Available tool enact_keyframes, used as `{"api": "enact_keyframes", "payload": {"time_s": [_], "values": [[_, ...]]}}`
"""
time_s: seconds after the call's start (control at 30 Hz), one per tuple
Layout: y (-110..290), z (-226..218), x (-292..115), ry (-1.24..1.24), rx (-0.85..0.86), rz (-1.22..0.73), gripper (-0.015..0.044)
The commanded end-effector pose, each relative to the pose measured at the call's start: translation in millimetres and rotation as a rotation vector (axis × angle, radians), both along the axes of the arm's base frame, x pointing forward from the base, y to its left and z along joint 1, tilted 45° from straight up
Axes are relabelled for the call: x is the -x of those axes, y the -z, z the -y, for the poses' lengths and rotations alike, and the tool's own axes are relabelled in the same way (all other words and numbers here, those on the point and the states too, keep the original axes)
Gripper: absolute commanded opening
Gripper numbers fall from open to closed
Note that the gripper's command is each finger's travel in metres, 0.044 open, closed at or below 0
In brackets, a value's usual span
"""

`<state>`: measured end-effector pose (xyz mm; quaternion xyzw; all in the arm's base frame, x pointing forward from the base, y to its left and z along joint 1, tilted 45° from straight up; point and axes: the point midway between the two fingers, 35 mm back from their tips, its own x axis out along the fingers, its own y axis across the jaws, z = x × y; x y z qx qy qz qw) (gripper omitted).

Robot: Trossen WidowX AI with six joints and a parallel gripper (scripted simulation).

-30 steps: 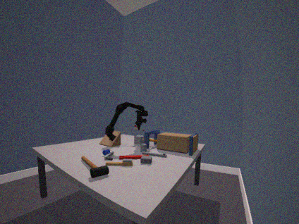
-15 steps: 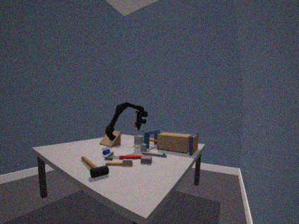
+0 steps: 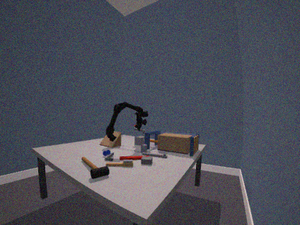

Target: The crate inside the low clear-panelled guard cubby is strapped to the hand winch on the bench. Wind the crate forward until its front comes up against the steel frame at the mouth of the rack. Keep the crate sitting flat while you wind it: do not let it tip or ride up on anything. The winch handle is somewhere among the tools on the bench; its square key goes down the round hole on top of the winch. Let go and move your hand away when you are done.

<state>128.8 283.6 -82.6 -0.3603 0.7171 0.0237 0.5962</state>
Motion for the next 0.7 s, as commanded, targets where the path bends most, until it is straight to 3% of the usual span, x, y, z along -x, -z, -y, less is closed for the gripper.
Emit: {"api": "enact_keyframes", "payload": {"time_s": [0.0,0.67], "values": [[-3.8,-3.1,0.0,0.014,-0.073,-0.03,0.0],[-3.5,-2.6,-0.6,0.104,-0.352,-0.181,0.0]]}}
